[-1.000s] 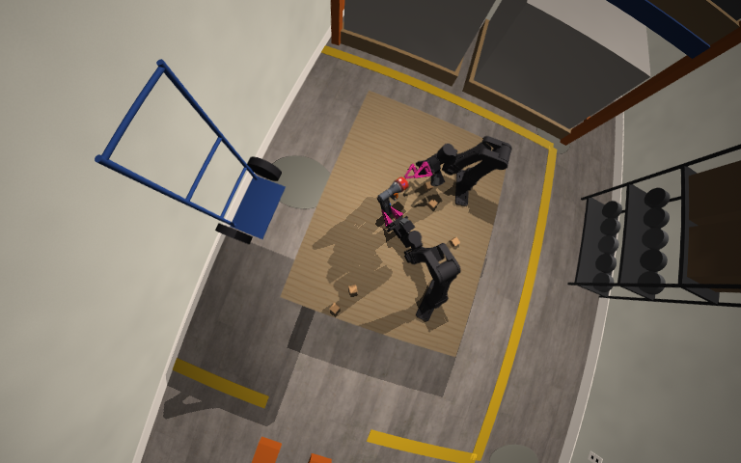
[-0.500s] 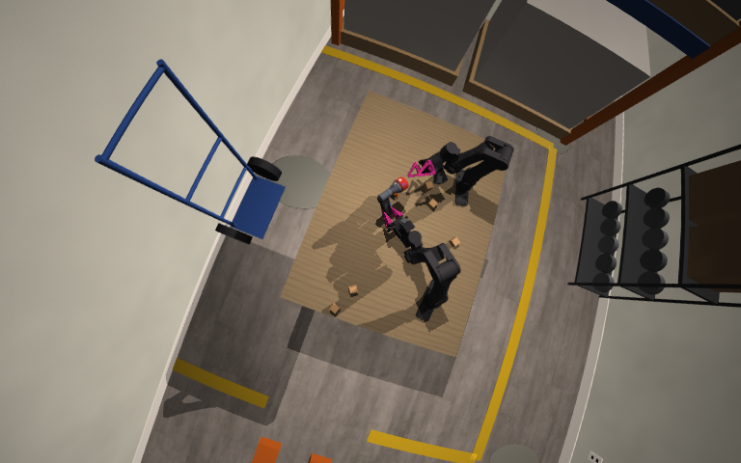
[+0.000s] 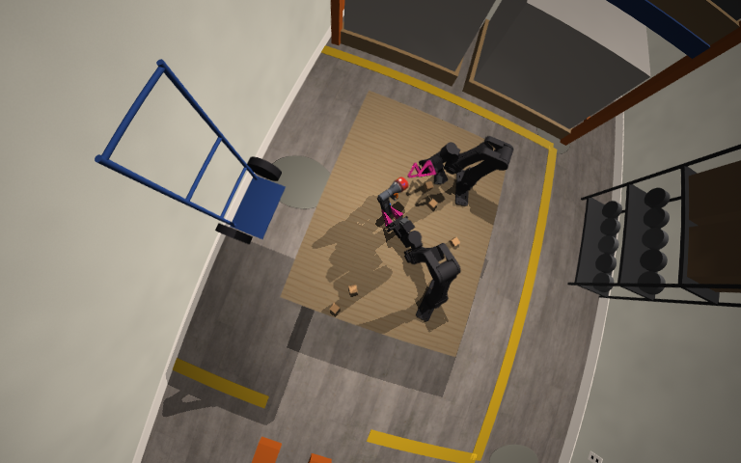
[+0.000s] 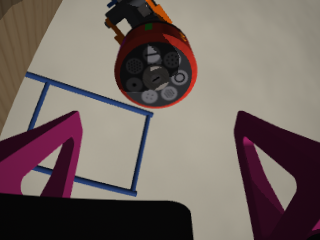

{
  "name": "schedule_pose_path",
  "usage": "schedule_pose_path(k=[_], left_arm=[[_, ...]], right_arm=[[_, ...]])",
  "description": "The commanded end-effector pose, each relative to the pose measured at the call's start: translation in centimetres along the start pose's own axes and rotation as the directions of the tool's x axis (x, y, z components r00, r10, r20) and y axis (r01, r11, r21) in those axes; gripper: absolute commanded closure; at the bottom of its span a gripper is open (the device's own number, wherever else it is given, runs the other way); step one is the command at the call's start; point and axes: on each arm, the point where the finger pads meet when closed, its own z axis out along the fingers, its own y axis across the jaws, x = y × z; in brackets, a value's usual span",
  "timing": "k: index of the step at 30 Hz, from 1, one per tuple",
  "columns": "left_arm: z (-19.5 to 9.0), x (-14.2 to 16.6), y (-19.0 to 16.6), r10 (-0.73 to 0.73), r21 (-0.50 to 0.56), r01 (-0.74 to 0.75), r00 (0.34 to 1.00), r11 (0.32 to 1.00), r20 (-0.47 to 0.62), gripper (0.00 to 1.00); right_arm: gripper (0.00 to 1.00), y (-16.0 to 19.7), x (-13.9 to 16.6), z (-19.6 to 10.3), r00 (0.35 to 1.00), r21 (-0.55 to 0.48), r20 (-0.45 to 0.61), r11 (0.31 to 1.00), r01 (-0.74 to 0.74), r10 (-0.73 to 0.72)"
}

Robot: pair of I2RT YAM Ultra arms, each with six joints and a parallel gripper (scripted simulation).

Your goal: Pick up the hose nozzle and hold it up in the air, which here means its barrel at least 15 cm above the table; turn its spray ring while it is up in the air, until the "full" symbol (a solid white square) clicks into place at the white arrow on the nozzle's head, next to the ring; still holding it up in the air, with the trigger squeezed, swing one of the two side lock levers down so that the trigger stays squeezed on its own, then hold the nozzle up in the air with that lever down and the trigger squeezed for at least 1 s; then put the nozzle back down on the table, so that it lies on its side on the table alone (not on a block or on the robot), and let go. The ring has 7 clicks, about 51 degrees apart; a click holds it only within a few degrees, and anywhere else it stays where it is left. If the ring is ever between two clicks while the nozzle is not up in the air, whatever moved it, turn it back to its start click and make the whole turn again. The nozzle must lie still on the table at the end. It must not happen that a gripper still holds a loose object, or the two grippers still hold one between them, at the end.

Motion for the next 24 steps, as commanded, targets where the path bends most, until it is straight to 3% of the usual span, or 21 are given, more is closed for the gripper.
schedule_pose_path(k=[1,18,19,24], left_arm=[[1.0,-4.3,-0.5,-0.039,0.008,0.038,0.988,0.999,0.149,0.65],[1.0,-4.4,-0.5,-0.039,0.008,0.039,0.988,0.999,0.150,0.65],[1.0,-4.4,-0.5,-0.039,0.008,0.039,0.988,0.999,0.150,0.65],[1.0,-4.4,-0.5,-0.039,0.008,0.039,0.988,0.999,0.150,0.65]], right_arm=[[0.13,0.1,0.4,0.0,1.000,0.001,-0.011,1.000,-0.006,0.006],[0.13,0.2,-0.2,0.2,1.000,-0.003,0.008,1.000,-0.024,0.024],[0.63,0.3,-0.3,0.2,1.000,-0.004,0.009,1.000,-0.027,0.027],[0.63,0.4,-0.5,0.2,0.999,-0.006,0.015,0.999,-0.033,0.033]])
